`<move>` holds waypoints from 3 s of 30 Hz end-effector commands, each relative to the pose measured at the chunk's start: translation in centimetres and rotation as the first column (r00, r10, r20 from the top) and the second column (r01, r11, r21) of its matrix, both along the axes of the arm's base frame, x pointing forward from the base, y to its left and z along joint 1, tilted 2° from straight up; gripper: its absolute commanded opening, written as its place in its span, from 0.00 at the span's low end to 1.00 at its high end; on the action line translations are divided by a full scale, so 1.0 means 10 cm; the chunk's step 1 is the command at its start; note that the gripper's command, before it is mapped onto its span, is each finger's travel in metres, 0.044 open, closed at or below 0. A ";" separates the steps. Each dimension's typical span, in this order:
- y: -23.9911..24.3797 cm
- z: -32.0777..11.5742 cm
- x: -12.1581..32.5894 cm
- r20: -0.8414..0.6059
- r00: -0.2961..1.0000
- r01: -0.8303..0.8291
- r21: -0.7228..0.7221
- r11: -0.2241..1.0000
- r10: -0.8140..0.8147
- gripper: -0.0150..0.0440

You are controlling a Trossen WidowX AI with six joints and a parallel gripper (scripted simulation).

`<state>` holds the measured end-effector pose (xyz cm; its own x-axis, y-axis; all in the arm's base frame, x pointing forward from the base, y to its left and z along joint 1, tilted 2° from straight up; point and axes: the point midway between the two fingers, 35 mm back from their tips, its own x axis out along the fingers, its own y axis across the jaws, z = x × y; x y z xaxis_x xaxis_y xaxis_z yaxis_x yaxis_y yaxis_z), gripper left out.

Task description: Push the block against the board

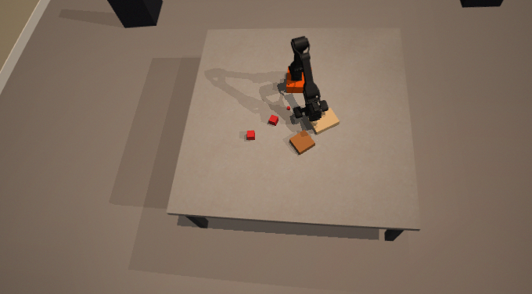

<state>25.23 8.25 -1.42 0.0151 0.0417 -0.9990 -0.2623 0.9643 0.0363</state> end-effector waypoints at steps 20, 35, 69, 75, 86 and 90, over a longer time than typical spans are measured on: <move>0.12 -0.01 0.25 -0.003 1.000 0.004 -0.001 1.000 -0.004 0.25; 0.05 -0.03 0.03 -0.005 1.000 0.004 -0.001 1.000 -0.004 0.25; 0.39 0.51 -0.17 0.008 0.983 -0.181 0.001 0.983 0.181 0.25; 0.41 0.35 -0.16 0.008 0.974 -0.229 0.000 0.974 0.228 0.25; 0.43 -0.04 -0.14 0.008 0.944 -0.330 -0.004 0.944 0.330 0.25; 0.46 -0.04 -0.10 0.008 0.944 -0.330 -0.004 0.944 0.330 0.25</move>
<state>24.06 12.66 -1.54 0.0163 0.0457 -0.9988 -0.5605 0.8276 0.0287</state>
